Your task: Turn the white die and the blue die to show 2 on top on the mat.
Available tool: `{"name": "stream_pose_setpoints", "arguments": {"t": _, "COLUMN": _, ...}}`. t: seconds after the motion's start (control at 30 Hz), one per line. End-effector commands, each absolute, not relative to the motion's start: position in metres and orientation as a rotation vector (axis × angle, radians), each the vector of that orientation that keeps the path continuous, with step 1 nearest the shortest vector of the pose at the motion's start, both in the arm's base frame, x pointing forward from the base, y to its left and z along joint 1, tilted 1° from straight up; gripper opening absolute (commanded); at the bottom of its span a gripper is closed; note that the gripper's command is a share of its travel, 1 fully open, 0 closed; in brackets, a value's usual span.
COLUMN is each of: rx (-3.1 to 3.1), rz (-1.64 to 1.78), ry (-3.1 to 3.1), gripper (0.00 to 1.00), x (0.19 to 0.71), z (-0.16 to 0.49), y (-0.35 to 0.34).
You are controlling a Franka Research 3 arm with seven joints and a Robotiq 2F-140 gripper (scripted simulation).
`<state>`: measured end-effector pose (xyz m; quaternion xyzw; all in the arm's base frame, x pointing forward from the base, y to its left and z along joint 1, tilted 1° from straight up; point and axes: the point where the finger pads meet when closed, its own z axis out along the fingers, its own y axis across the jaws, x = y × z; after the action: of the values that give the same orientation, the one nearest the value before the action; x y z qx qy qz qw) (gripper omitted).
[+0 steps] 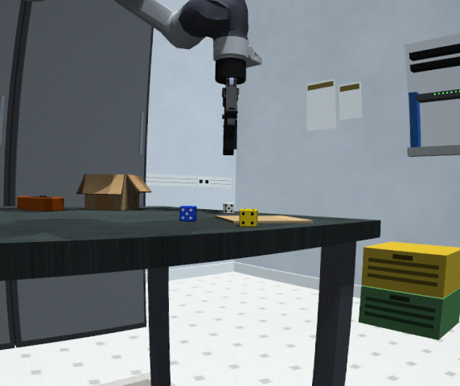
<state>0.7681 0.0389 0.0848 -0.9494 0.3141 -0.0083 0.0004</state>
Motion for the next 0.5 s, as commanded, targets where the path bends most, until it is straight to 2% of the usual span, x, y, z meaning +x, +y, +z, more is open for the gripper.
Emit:
{"name": "stream_pose_setpoints", "arguments": {"t": 0.0, "rx": -2.991, "rz": -0.021, "ry": 0.967, "gripper": 1.0, "x": 0.767, "z": 0.0846, "y": 0.0384}}
{"name": "stream_pose_setpoints", "arguments": {"t": 0.37, "rx": -2.977, "rz": -0.026, "ry": 1.001, "gripper": 1.0, "x": 0.7681, "z": 0.0846, "y": 0.0389}}
{"name": "stream_pose_setpoints", "arguments": {"t": 0.47, "rx": -2.893, "rz": -0.023, "ry": 1.219, "gripper": 1.0, "x": 0.7679, "z": 0.0806, "y": 0.0387}}
